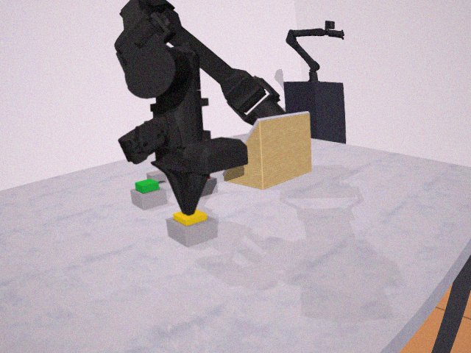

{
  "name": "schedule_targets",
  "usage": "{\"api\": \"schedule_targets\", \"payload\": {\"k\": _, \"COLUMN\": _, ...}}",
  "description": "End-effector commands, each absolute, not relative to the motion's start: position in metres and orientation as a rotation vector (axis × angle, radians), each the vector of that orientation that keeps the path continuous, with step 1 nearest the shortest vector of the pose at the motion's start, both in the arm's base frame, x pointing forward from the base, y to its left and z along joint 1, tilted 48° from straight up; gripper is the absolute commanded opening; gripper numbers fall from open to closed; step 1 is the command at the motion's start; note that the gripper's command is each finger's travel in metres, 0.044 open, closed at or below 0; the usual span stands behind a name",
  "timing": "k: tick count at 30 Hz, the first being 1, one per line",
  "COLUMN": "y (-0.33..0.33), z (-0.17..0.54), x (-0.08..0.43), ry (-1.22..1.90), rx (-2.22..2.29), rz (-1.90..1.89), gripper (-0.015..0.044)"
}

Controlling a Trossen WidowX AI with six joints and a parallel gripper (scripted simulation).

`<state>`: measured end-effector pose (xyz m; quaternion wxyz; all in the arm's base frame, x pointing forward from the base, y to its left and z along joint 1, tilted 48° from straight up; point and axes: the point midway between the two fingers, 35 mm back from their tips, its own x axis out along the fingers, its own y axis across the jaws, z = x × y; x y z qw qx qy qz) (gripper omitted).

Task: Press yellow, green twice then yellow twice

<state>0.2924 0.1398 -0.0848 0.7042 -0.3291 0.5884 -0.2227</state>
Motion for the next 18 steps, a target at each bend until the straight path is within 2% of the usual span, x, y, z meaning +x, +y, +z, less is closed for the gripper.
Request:
{"api": "schedule_targets", "payload": {"k": 1, "y": 0.138, "z": -0.086, "x": 0.291, "ry": 1.311, "rx": -0.745, "rz": -0.497, "gripper": 0.002}}
{"api": "schedule_targets", "payload": {"k": 12, "y": 0.162, "z": -0.064, "x": 0.284, "ry": 1.312, "rx": -0.744, "rz": -0.496, "gripper": 0.002}}
{"api": "schedule_targets", "payload": {"k": 14, "y": 0.172, "z": -0.066, "x": 0.277, "ry": 1.313, "rx": -0.742, "rz": -0.492, "gripper": 0.0072}}
{"api": "schedule_targets", "payload": {"k": 18, "y": 0.224, "z": -0.075, "x": 0.227, "ry": 1.318, "rx": -0.738, "rz": -0.484, "gripper": 0.0178}}
